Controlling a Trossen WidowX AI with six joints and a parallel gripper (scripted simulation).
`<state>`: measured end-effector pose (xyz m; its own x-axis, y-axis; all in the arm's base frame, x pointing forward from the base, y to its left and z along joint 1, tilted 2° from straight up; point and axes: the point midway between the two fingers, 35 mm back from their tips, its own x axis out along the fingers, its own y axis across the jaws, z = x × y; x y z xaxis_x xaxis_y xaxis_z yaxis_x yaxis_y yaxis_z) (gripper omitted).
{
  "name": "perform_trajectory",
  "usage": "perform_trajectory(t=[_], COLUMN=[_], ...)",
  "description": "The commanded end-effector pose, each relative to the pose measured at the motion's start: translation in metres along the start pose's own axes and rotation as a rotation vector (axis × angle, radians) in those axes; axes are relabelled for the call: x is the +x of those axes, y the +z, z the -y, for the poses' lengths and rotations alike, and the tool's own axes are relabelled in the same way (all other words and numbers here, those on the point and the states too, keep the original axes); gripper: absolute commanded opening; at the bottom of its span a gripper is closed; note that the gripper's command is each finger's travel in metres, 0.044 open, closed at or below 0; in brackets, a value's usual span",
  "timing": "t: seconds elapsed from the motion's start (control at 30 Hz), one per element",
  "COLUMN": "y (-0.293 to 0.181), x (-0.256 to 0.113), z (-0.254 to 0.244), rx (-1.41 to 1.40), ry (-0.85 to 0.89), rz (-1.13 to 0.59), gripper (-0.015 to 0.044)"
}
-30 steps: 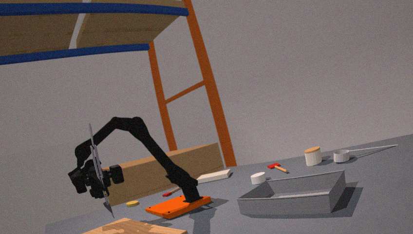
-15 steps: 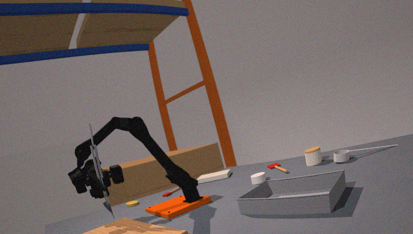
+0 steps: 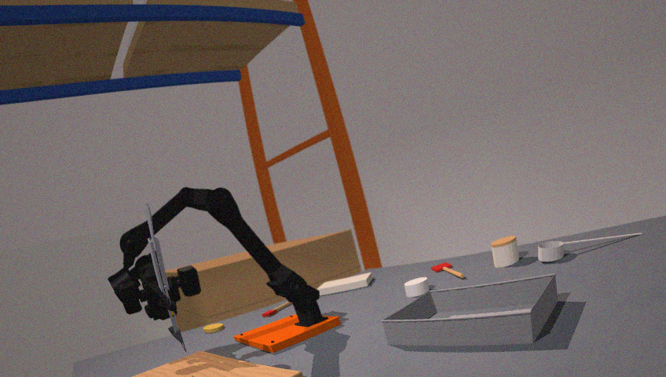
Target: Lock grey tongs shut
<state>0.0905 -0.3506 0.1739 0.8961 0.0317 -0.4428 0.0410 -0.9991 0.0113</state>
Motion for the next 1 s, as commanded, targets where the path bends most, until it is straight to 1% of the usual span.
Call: perform_trajectory(t=[0.0,0.27,0.5,0.73,0.97], y=[-0.002,0.002,0.001,-0.006,-0.021], x=[0.01,0.024,0.029,0.027,0.022], z=[0.004,0.01,0.01,0.004,-0.004], rx=[0.01,0.037,0.042,0.034,0.011], ry=[-0.059,-0.145,-0.15,-0.087,0.037], rz=[0.107,0.397,0.654,0.9,1.115], gripper=[-0.015,-0.015,-0.015,-0.015,-0.015])
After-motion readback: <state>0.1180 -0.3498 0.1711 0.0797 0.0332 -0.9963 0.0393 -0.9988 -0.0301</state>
